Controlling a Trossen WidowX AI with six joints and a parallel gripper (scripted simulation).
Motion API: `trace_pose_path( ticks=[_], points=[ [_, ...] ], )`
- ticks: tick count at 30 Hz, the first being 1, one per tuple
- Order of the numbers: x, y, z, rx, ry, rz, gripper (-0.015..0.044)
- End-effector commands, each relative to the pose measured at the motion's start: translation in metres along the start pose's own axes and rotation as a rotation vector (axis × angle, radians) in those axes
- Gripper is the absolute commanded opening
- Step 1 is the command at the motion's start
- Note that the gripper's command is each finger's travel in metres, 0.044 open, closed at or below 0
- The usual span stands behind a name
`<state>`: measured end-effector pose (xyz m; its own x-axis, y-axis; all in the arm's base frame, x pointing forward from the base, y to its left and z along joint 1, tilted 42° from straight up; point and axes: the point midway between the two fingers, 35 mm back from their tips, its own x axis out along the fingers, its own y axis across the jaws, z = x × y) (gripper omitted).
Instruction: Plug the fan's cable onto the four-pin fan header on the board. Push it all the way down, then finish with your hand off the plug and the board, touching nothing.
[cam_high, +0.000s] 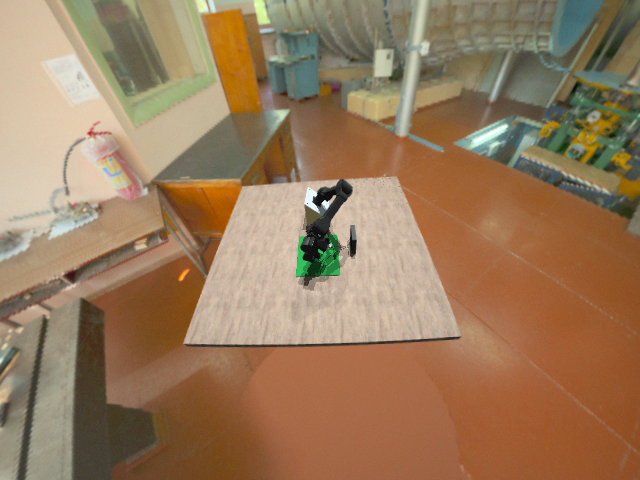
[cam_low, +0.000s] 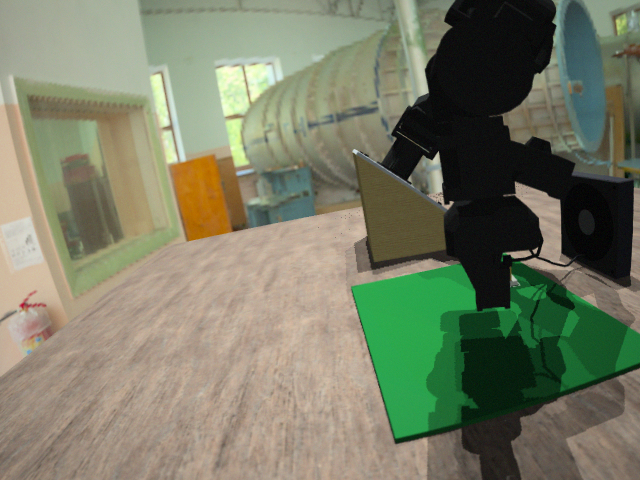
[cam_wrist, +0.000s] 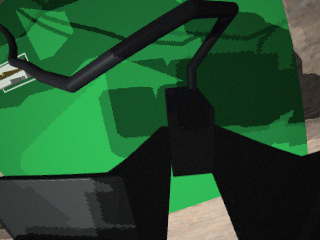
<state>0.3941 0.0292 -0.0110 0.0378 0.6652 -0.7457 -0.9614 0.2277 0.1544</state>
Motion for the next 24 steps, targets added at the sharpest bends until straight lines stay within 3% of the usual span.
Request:
trace_pose_path(
  ticks=[1,24],
  points=[
    [-0.015,-0.002,0.002,-0.011,0.001,-0.011,0.0],
    [-0.016,0.062,0.03,0.691,-0.001,-0.009,0.0]
  ],
)
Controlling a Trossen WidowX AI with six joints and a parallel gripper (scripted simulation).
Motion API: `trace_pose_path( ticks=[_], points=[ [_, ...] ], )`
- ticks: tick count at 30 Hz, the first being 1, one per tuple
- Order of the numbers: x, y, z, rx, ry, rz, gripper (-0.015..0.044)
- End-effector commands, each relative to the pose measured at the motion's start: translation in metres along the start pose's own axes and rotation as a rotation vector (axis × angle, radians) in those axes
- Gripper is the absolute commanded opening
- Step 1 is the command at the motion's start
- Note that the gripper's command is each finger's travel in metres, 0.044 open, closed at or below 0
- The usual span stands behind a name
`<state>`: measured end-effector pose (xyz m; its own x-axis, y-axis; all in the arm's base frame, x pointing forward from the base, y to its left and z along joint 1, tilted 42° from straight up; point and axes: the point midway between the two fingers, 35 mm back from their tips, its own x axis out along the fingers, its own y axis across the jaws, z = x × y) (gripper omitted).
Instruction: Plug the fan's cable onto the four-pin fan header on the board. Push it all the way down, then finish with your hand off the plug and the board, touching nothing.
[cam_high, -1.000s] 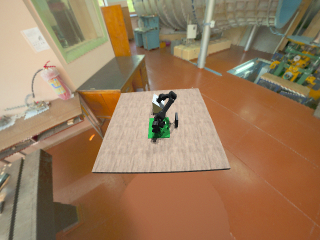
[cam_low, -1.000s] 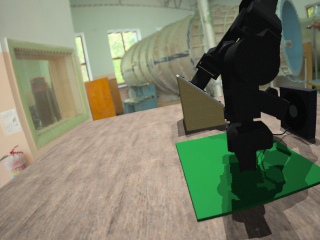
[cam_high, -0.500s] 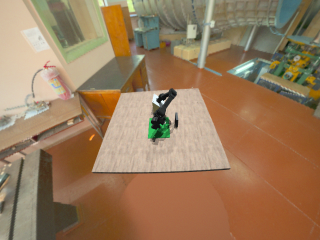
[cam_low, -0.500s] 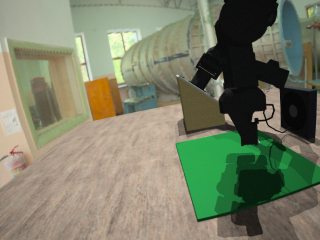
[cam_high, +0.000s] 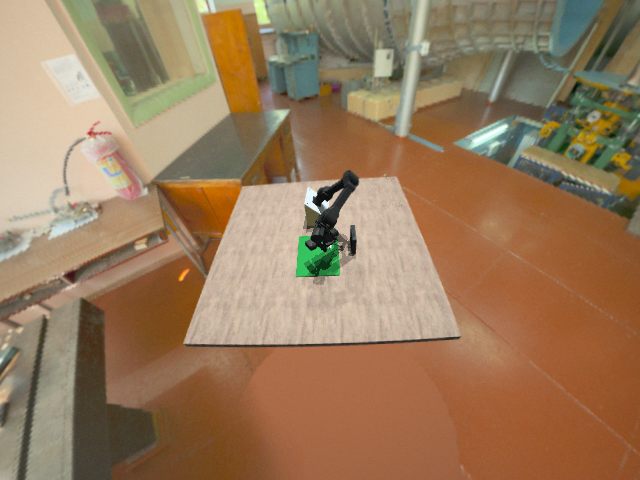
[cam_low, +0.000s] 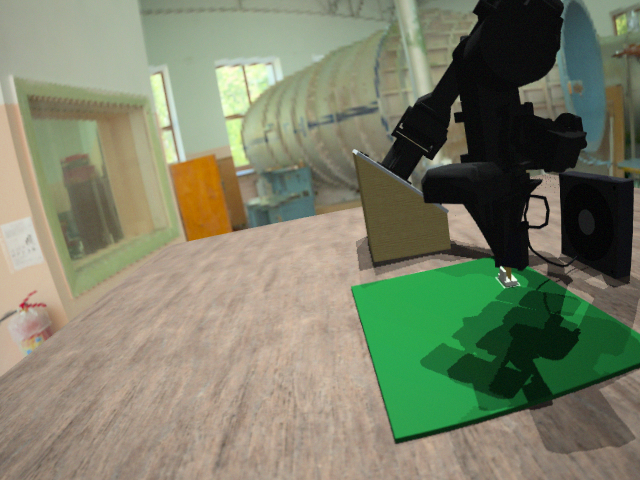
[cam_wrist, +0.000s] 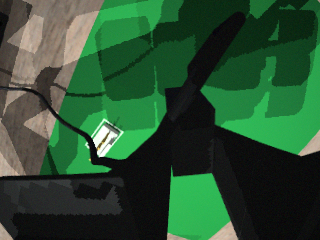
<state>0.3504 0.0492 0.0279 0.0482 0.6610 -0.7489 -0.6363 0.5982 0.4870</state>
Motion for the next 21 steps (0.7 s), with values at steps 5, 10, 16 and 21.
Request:
trace_pose_path(
  ticks=[5,10,16,21],
  points=[
    [0.001,0.025,-0.009,0.258,0.002,0.003,0.0],
    [0.002,0.041,-0.016,0.429,0.002,0.004,0.0],
    [0.004,0.059,-0.026,0.635,0.003,0.005,0.0],
    [0.005,0.072,-0.033,0.783,0.004,0.006,0.0]
  ],
)
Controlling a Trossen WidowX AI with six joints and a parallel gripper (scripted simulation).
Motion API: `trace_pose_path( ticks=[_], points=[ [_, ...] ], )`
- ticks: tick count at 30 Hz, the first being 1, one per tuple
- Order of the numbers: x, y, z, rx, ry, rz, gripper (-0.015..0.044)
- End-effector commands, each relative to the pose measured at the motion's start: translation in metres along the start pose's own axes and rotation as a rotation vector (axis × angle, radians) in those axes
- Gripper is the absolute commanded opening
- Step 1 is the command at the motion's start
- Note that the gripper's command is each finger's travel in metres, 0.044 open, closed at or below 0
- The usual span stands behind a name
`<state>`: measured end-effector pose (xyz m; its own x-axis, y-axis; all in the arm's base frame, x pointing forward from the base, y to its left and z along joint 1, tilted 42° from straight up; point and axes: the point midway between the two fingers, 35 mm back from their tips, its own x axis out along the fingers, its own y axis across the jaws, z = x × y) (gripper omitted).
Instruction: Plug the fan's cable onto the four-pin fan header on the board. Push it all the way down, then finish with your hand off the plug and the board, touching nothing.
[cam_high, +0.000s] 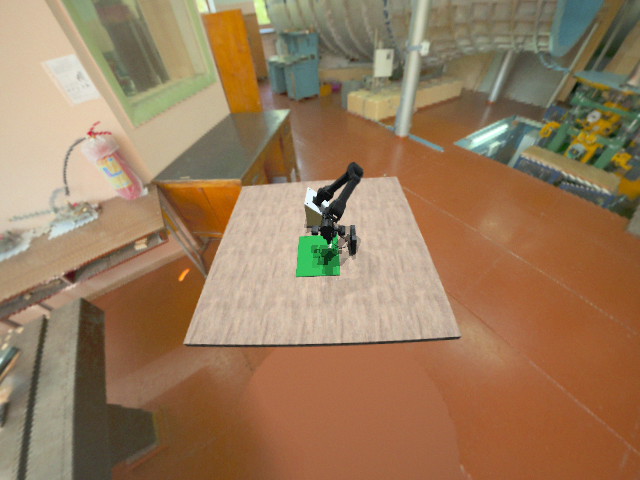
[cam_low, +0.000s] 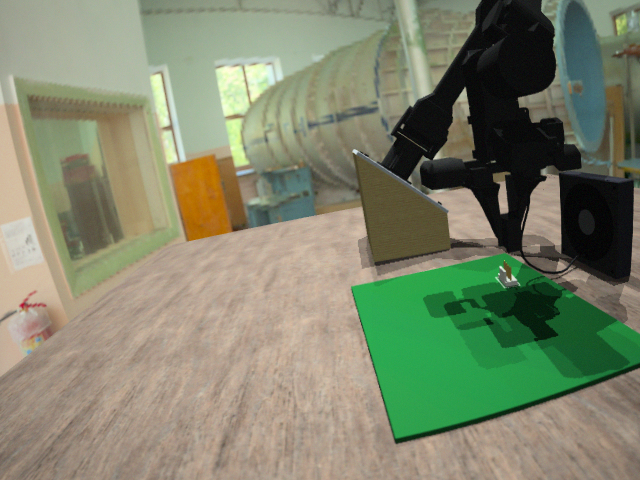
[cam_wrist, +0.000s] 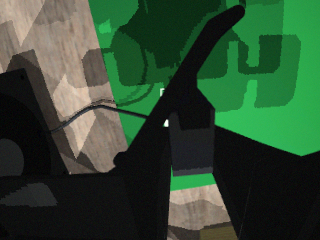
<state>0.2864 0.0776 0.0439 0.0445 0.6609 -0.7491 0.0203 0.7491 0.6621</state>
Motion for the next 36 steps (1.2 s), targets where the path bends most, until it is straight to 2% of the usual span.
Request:
trace_pose_path(
  ticks=[1,36],
  points=[
    [0.0017,0.0024,-0.0081,0.077,0.002,0.005,0.0],
    [0.0076,0.0034,-0.0169,0.087,0.002,0.005,0.0]
  ],
)
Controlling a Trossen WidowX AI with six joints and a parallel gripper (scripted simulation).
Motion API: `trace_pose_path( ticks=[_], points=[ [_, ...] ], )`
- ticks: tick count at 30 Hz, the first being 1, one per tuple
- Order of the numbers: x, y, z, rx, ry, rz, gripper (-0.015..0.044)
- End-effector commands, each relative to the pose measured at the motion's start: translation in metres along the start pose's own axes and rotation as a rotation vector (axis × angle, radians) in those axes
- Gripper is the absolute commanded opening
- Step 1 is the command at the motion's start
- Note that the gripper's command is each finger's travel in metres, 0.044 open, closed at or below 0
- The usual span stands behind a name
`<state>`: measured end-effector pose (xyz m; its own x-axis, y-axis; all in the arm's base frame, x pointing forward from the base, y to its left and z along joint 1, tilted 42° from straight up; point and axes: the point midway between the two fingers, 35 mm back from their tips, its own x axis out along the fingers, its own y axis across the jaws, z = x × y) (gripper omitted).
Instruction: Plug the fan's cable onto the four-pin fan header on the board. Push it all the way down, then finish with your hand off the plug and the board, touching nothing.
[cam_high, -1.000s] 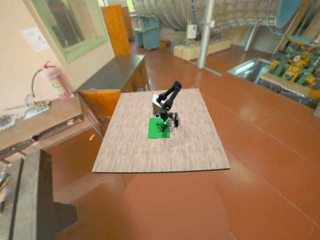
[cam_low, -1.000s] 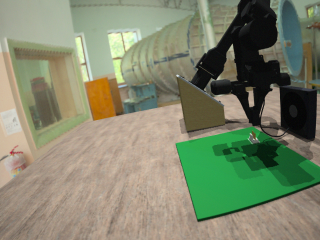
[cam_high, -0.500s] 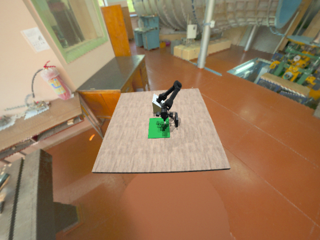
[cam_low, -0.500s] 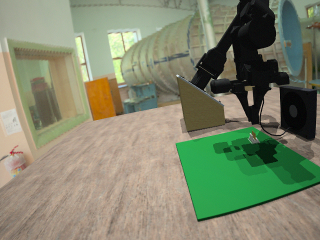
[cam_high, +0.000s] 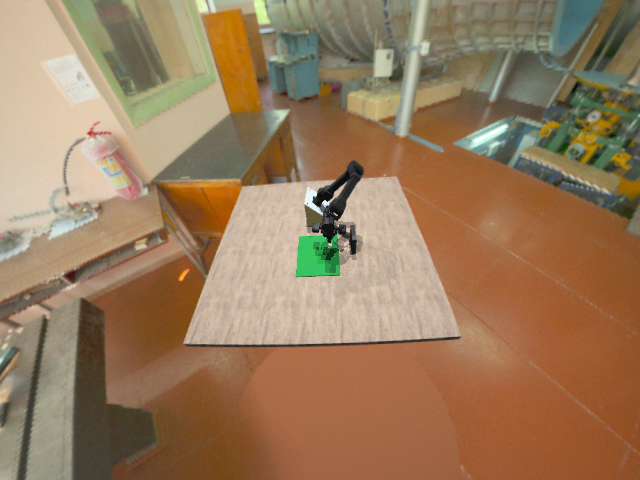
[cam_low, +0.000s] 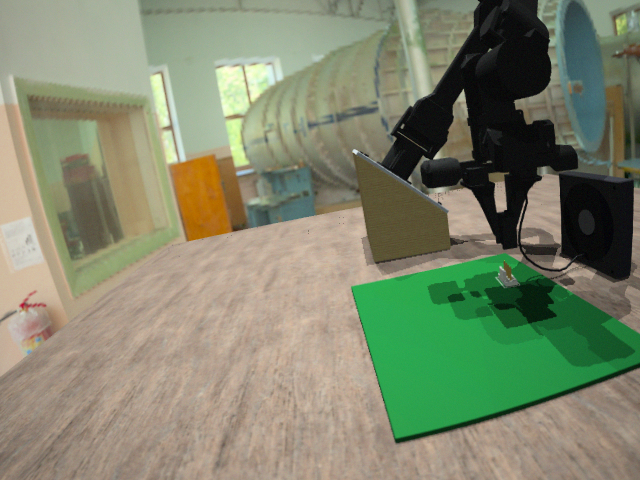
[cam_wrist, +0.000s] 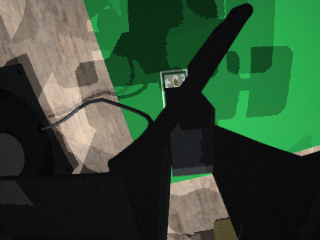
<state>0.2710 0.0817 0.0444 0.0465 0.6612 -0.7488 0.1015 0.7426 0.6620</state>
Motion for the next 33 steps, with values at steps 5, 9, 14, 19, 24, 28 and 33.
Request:
trace_pose_path(
  ticks=[5,9,14,19,24,28,33],
  points=[
    [0.021,0.0,-0.002,0.006,0.005,0.005,0.0],
    [0.021,0.0,-0.002,0.006,0.005,0.005,0.0],
    [0.021,0.0,-0.001,0.003,0.004,0.005,0.0],
    [0.021,0.001,0.001,-0.002,0.004,0.005,0.0],
    [0.021,0.001,0.002,-0.008,0.004,0.005,0.0],
    [0.021,0.001,0.002,-0.008,0.004,0.005,0.0],
    [0.022,0.001,0.001,-0.008,0.004,0.005,0.0]
  ],
)
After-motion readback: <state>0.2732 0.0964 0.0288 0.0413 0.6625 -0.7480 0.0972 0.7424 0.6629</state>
